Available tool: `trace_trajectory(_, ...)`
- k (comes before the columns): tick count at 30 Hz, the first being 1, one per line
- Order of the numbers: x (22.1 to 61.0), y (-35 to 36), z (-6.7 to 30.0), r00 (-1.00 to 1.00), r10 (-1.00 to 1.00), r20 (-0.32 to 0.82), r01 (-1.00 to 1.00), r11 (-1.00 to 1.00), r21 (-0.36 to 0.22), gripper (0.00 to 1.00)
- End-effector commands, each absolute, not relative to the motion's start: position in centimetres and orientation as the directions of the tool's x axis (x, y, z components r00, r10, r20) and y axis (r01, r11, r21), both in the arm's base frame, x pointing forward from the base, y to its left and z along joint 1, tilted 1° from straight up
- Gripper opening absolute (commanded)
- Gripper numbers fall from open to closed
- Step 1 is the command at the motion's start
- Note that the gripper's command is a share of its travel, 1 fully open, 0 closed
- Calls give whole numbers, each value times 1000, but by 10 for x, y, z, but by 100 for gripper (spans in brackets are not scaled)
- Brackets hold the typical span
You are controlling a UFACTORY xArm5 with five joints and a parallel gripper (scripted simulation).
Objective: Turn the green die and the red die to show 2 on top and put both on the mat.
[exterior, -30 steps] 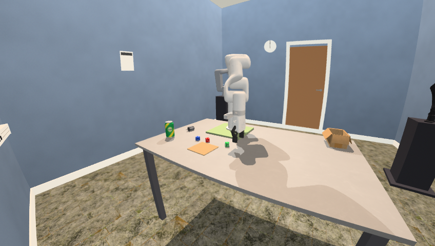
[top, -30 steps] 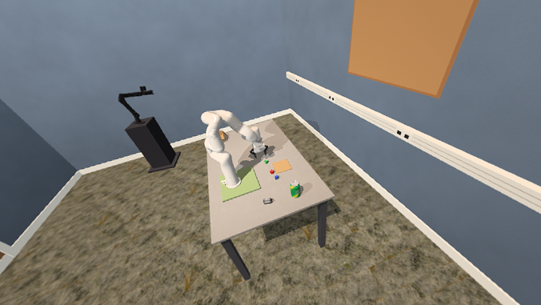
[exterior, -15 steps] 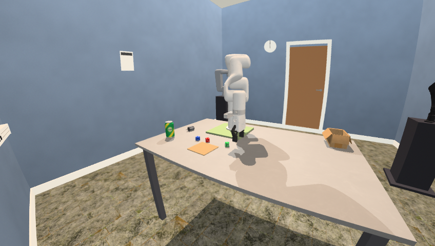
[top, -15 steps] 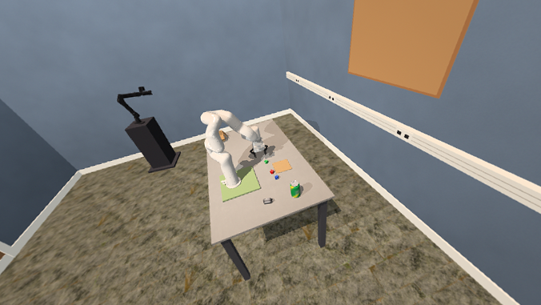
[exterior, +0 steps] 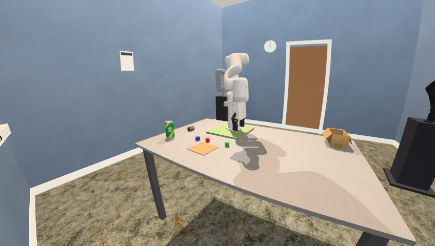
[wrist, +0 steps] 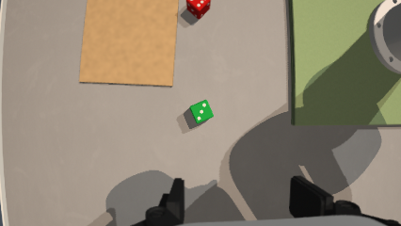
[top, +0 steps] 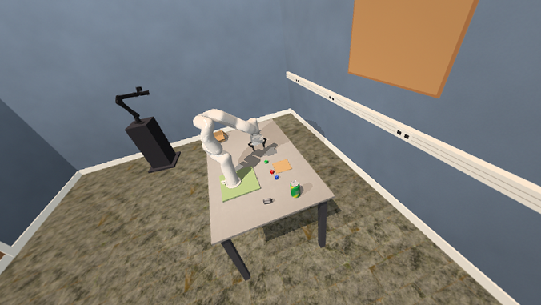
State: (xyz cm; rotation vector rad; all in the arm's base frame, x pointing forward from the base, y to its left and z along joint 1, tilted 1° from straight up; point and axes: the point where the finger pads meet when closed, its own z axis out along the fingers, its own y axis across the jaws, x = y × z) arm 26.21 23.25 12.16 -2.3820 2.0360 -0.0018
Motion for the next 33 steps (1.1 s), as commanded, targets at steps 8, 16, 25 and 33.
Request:
trace_trajectory(8, 261, 231, 151, 156, -988, -3, -988, -156, -4, 100)
trace_trajectory(16, 271, 218, 149, 250, -968, -2, -968, -250, -5, 100)
trace_trajectory(25, 285, 195, 146, 394, -919, -1, -919, -394, -7, 100)
trace_trajectory(33, 297, 174, 143, 514, -858, 0, -858, -514, -9, 100)
